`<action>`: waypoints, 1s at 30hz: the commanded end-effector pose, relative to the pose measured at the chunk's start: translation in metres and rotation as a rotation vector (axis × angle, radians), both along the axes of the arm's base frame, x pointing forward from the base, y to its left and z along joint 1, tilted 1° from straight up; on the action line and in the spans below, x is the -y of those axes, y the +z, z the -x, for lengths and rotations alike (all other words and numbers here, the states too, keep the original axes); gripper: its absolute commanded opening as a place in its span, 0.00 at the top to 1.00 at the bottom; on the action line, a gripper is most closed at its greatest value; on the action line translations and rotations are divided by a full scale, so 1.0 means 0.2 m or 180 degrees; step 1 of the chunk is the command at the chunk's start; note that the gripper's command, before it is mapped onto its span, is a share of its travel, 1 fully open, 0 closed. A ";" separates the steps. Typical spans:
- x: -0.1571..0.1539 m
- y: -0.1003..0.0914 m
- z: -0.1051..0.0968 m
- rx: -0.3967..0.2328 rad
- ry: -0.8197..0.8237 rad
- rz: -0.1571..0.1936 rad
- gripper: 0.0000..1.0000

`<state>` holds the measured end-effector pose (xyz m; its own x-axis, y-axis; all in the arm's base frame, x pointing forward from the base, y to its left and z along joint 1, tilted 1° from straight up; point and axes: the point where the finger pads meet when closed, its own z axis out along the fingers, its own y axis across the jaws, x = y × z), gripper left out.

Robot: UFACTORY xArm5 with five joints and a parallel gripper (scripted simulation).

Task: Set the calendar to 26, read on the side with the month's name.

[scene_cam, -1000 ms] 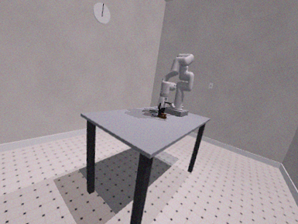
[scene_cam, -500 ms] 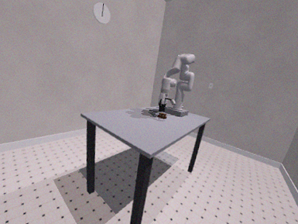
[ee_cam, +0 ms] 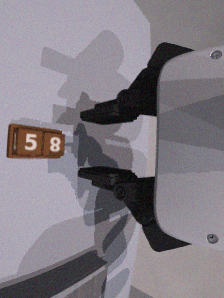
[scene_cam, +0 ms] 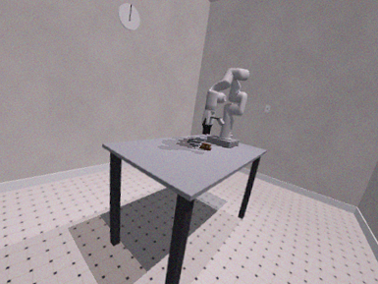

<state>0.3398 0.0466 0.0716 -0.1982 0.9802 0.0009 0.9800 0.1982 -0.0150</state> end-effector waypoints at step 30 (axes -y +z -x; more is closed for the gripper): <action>0.00 0.07 -0.01 0.0009 0.0000 -0.0001 0.00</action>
